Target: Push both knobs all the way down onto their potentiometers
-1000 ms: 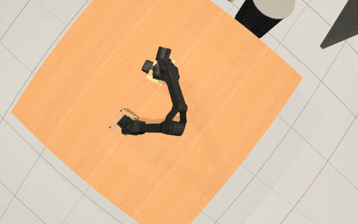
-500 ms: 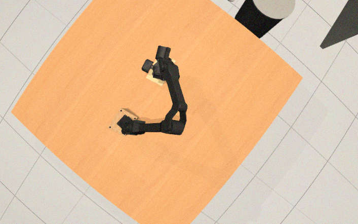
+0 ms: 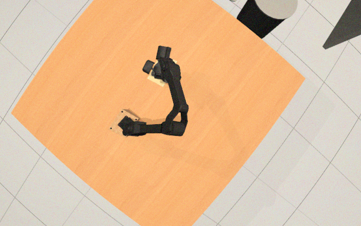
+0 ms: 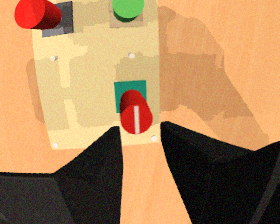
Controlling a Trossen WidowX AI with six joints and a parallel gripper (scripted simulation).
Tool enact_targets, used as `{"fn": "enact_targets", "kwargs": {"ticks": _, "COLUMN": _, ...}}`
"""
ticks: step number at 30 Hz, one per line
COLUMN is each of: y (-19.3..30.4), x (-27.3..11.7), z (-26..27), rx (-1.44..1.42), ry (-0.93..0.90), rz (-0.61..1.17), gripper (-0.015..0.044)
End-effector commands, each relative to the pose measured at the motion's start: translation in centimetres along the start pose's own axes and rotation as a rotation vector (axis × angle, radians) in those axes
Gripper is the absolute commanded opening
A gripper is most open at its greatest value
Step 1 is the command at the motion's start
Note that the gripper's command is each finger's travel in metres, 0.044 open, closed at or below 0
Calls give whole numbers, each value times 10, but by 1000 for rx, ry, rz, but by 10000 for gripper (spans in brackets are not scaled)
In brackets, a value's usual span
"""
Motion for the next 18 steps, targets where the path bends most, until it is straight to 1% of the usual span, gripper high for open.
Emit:
{"fn": "enact_targets", "kwargs": {"ticks": 1, "y": 0, "x": 0, "z": 0, "rx": -1, "ry": 0, "rz": 0, "gripper": 184}}
{"fn": "enact_targets", "kwargs": {"ticks": 2, "y": 0, "x": 0, "z": 0, "rx": -1, "ry": 0, "rz": 0, "gripper": 210}}
{"fn": "enact_targets", "kwargs": {"ticks": 6, "y": 4, "x": -7, "z": 15, "rx": 14, "ry": -50, "rz": -28, "gripper": 105}}
{"fn": "enact_targets", "kwargs": {"ticks": 10, "y": 0, "x": -11, "z": 21, "rx": 125, "ry": -59, "rz": -29, "gripper": 0}}
{"fn": "enact_targets", "kwargs": {"ticks": 18, "y": -12, "x": -18, "z": 27, "rx": 397, "ry": -54, "rz": -18, "gripper": 0}}
Point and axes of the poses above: the point midway between the two fingers, 35 mm back from their tips, its own x axis out along the fingers, its own z axis across the jaws, y = z × x, the point moved 10 cm from there along -x, back along the fingers, and after that the axes turned 9 degrees about x, right-handed, at the moved point
